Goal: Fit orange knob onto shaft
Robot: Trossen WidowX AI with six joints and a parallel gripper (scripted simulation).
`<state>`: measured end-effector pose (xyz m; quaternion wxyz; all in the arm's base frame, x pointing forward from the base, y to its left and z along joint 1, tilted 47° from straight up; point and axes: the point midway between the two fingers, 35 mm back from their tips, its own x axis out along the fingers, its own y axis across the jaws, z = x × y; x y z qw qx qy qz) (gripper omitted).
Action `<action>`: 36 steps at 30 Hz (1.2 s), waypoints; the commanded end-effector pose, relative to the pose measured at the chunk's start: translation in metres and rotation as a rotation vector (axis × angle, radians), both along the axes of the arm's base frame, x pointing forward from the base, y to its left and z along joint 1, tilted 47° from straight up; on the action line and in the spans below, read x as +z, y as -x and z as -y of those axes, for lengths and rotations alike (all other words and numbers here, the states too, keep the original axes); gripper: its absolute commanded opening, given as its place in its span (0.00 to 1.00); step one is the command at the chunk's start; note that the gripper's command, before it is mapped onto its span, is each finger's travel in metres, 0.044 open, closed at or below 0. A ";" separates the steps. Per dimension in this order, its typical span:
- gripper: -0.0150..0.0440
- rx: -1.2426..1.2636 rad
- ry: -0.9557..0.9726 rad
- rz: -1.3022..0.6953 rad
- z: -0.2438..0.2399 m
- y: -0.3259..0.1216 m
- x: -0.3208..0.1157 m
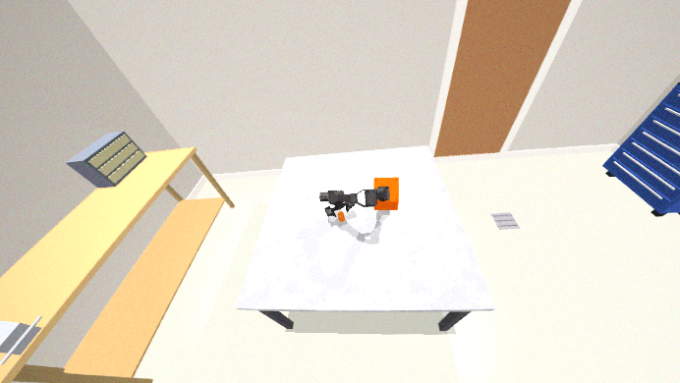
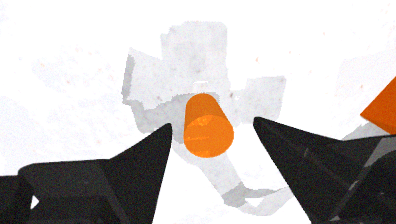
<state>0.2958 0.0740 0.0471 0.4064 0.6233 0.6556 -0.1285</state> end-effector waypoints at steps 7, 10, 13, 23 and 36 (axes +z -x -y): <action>1.00 -0.007 -0.003 0.023 0.031 0.002 0.036; 1.00 -0.007 -0.003 0.023 0.031 0.002 0.035; 1.00 -0.007 -0.003 0.023 0.023 0.001 0.028; 1.00 -0.004 -0.002 0.023 0.014 -0.001 0.019; 1.00 -0.004 -0.001 0.023 -0.001 -0.005 0.004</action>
